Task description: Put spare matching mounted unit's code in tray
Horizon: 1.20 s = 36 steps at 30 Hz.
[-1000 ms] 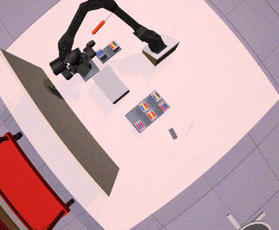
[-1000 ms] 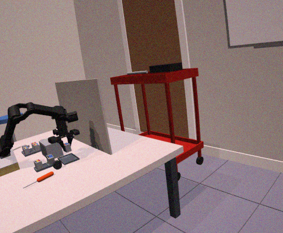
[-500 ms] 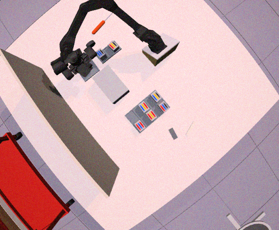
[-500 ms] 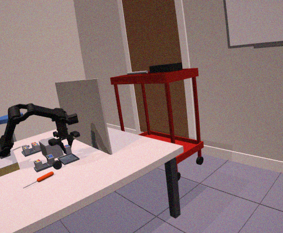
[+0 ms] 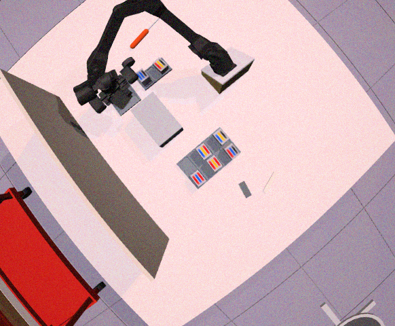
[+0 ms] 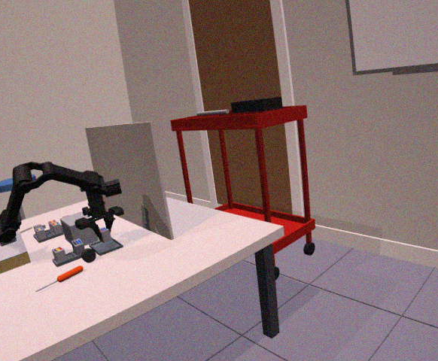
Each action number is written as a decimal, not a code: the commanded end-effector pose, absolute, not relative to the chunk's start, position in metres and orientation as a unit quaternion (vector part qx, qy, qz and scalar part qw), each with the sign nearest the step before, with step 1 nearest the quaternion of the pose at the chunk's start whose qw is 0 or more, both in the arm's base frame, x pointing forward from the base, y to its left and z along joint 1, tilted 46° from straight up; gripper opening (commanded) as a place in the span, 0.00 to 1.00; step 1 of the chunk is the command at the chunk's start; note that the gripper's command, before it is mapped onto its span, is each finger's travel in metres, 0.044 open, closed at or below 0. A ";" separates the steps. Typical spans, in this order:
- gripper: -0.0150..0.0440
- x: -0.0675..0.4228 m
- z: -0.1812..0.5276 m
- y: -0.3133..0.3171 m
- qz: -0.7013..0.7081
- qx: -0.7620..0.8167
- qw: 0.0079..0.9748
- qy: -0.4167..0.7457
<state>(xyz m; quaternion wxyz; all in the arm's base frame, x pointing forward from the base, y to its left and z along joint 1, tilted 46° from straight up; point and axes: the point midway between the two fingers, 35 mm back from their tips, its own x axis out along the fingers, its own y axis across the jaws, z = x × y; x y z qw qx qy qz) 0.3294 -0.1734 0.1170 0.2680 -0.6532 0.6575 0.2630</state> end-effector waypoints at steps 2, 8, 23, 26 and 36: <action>0.25 0.328 0.112 -0.176 0.266 -0.653 0.268 0.657; 0.25 0.326 0.109 -0.180 0.266 -0.653 0.267 0.657; 0.57 0.326 0.108 -0.183 0.262 -0.654 0.266 0.658; 0.70 0.326 0.108 -0.183 0.262 -0.654 0.266 0.658; 1.00 0.330 0.125 -0.164 0.264 -0.653 0.268 0.657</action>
